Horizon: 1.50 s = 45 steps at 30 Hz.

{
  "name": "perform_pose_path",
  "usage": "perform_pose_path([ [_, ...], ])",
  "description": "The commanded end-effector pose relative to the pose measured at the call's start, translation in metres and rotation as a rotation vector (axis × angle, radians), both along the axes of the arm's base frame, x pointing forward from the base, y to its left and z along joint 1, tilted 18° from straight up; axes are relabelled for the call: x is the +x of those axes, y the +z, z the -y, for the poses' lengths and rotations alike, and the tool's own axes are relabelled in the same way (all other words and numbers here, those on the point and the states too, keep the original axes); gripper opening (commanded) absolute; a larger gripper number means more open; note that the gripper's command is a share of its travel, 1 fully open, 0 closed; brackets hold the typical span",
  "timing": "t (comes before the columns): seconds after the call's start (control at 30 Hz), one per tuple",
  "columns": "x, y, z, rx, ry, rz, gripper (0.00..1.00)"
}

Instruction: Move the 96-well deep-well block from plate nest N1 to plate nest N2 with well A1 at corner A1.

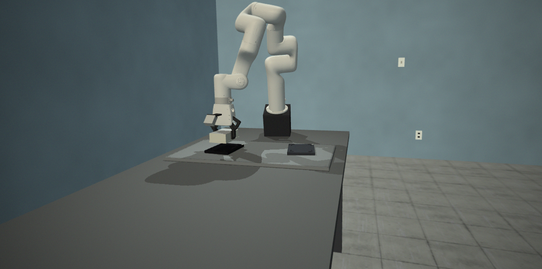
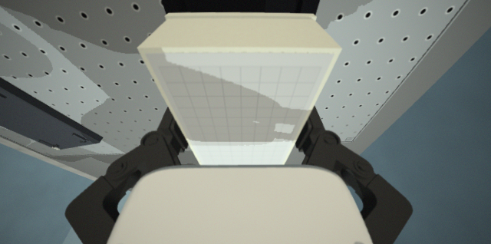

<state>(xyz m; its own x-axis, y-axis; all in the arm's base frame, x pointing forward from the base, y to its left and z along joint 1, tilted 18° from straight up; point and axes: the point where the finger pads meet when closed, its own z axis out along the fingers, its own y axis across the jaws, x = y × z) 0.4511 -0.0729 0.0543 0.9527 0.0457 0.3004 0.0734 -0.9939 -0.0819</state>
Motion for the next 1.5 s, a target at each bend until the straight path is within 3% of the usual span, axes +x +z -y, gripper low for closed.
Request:
perform_pose_path([
  [0.0, 0.004, -0.007, 0.0, 0.003, 0.0, 0.008, 0.0],
  [0.33, 0.008, -0.02, -0.001, 0.003, 0.0, 0.008, 0.0],
  [1.47, 0.008, -0.022, -0.002, 0.003, 0.0, 0.008, 0.0],
])
